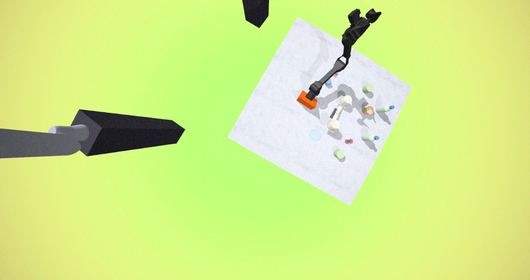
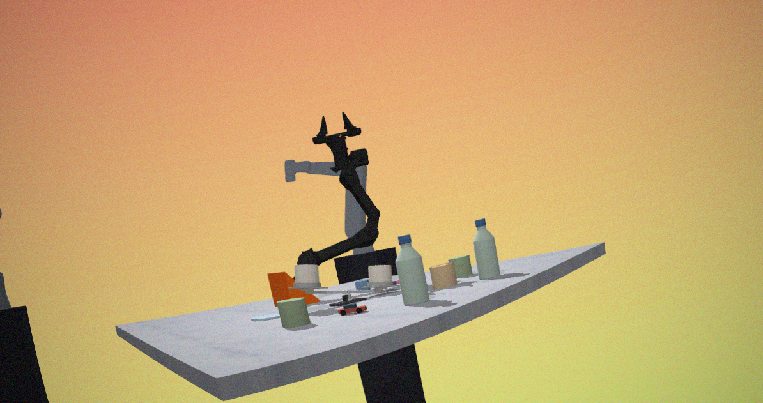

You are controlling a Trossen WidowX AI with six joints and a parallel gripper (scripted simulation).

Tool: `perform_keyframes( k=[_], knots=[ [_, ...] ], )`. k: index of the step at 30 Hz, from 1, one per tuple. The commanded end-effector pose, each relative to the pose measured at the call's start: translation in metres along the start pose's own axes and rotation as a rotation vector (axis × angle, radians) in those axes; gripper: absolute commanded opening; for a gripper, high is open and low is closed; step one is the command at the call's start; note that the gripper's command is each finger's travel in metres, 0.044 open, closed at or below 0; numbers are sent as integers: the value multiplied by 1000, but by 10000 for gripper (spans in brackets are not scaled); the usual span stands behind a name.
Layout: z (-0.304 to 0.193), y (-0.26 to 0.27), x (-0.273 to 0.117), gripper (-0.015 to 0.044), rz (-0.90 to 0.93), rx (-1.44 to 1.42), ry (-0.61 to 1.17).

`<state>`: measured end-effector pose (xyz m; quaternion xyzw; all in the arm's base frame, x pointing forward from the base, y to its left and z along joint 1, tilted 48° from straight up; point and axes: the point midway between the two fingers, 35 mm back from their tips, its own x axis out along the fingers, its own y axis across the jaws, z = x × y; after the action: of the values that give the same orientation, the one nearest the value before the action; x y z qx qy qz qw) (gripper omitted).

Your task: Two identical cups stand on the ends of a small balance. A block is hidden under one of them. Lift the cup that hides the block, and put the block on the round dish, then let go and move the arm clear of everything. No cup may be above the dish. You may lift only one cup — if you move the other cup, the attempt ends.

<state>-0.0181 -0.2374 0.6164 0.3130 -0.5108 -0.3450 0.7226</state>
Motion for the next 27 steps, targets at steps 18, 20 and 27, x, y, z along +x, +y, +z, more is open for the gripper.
perform_keyframes(
  k=[18, 20, 27],
  knots=[
    [-45, -151, 10, 440, -369, -189, 289],
    [-54, -167, 8, 440, -401, -210, 340],
    [-90, -219, -6, 440, -491, -280, 540]
  ],
)
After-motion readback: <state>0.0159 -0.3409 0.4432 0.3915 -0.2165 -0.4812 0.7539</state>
